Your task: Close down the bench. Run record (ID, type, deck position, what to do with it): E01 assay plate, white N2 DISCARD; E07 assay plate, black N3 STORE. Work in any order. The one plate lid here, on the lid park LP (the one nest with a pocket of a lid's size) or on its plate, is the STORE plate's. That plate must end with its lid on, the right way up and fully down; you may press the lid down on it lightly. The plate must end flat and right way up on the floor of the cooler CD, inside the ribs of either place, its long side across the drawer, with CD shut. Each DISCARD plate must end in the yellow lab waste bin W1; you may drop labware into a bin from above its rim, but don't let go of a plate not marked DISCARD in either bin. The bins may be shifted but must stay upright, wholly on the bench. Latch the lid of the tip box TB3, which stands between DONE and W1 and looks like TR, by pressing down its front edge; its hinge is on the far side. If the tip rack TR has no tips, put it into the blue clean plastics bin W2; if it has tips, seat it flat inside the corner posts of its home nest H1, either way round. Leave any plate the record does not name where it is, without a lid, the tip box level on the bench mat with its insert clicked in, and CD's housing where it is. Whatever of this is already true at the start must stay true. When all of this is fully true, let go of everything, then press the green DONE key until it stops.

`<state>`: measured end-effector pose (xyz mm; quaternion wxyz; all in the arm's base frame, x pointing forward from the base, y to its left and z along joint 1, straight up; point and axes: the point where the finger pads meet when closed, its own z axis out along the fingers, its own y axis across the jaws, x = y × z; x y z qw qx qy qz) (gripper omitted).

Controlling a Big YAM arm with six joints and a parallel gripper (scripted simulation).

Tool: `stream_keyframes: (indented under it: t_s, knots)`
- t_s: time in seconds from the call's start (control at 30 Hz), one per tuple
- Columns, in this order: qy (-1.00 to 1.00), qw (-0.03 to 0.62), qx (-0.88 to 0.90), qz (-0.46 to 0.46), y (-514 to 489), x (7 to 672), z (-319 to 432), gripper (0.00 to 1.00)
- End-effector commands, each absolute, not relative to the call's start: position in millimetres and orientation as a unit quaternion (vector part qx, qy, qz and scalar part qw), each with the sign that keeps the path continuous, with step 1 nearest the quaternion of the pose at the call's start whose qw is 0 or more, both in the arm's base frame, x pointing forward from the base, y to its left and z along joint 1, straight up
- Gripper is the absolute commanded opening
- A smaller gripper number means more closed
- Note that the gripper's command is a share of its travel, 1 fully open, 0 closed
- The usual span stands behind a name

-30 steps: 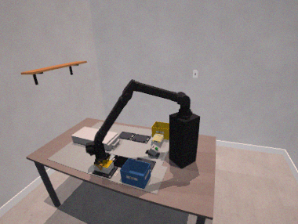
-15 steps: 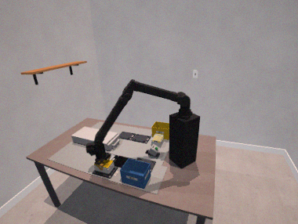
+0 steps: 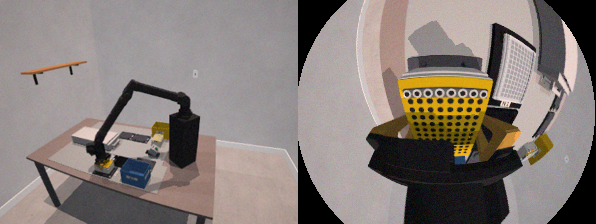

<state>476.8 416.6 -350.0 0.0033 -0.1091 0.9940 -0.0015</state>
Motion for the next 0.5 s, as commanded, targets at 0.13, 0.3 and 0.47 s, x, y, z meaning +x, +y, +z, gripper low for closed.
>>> stream_keyframes:
  t_s: [0.13,0.3,0.47]
  knots:
    - [0.995,0.016,-0.098,0.005,421,492,-347,0.0]
    - [0.995,0.022,-0.098,0.009,426,498,-346,0.0]
    - [0.995,0.019,-0.098,0.007,426,497,-348,0.0]
